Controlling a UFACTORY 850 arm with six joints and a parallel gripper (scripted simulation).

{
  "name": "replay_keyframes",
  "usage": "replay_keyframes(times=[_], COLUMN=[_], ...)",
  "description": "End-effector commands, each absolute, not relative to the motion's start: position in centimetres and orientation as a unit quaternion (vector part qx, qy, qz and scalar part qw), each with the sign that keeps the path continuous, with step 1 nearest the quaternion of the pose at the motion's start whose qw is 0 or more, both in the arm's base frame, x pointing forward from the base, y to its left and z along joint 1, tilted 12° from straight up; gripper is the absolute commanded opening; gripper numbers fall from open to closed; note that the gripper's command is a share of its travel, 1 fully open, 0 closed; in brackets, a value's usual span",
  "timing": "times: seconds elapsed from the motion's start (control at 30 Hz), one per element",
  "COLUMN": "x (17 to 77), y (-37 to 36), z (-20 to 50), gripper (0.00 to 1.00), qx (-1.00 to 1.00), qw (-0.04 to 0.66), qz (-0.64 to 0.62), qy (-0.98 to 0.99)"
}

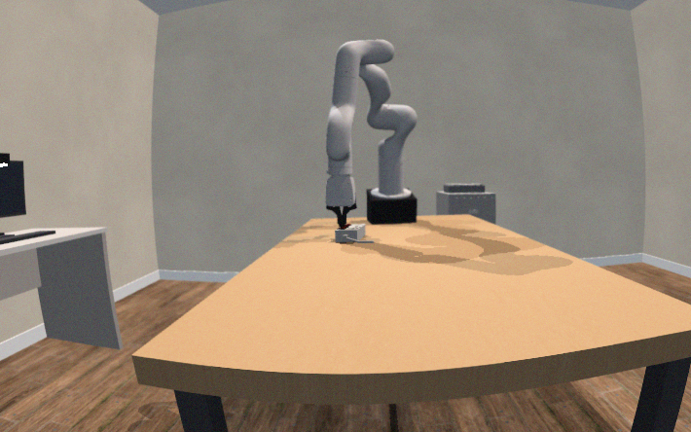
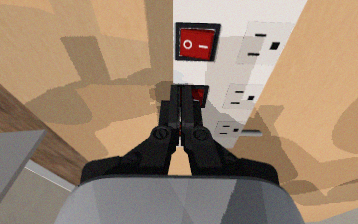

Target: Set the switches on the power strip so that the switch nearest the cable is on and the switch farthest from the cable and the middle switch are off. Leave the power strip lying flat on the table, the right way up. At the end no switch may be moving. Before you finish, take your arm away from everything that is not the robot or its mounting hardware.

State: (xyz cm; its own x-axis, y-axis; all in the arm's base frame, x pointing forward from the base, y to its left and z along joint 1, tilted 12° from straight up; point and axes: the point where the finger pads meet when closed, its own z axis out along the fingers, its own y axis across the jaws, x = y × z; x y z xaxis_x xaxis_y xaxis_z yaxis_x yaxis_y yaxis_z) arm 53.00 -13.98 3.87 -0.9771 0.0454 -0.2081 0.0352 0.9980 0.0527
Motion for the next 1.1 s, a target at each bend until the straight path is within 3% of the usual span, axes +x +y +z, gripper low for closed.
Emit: replay_keyframes(times=[0.0, 1.07], x=[53.0, 52.3], y=[-13.9, -14.1], z=[3.8, 7.4], gripper=[0.0, 0.0], qx=[0.02, 0.02], qw=[0.106, 0.106], qz=[0.025, 0.025], qy=[0.994, 0.994])
